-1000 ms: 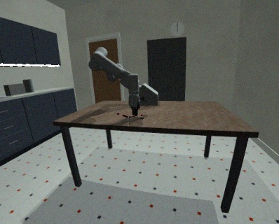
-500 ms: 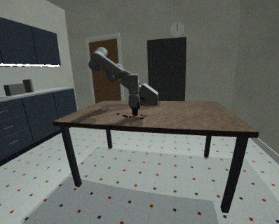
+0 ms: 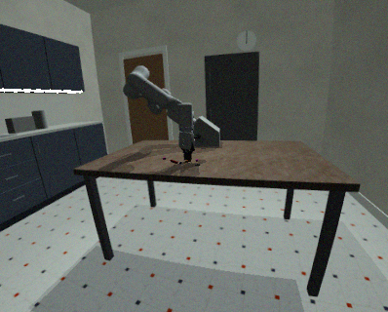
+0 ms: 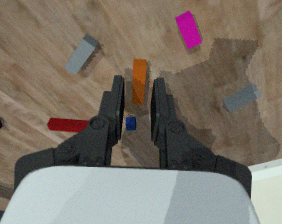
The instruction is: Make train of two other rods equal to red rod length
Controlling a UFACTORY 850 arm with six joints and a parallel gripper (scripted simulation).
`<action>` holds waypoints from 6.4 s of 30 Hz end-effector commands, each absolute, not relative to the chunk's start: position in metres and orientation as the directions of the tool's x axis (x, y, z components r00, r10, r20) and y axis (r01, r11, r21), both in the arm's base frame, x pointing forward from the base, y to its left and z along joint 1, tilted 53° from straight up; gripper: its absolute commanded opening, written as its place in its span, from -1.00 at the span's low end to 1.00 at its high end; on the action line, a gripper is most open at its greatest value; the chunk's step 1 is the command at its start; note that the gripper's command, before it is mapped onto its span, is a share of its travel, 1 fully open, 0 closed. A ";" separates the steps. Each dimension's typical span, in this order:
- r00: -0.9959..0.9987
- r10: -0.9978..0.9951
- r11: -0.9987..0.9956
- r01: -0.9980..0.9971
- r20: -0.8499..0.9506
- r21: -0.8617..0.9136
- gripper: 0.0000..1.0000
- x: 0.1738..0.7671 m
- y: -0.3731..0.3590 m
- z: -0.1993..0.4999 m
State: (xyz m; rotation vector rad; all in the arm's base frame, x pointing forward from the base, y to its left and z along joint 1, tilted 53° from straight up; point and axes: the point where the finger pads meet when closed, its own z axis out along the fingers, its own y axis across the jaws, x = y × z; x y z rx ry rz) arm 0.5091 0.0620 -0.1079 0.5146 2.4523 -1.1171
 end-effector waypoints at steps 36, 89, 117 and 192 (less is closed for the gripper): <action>-0.854 0.164 0.615 0.480 -0.494 -0.626 -0.51 0.512 0.052 -0.116; -0.854 0.164 0.615 0.480 -0.494 -0.626 -0.92 0.512 0.052 -0.116; -0.854 0.164 0.615 0.480 -0.494 -0.626 -0.92 0.498 0.108 -0.072; -0.315 0.532 0.348 0.928 -0.786 -0.136 -0.92 0.568 0.126 -0.113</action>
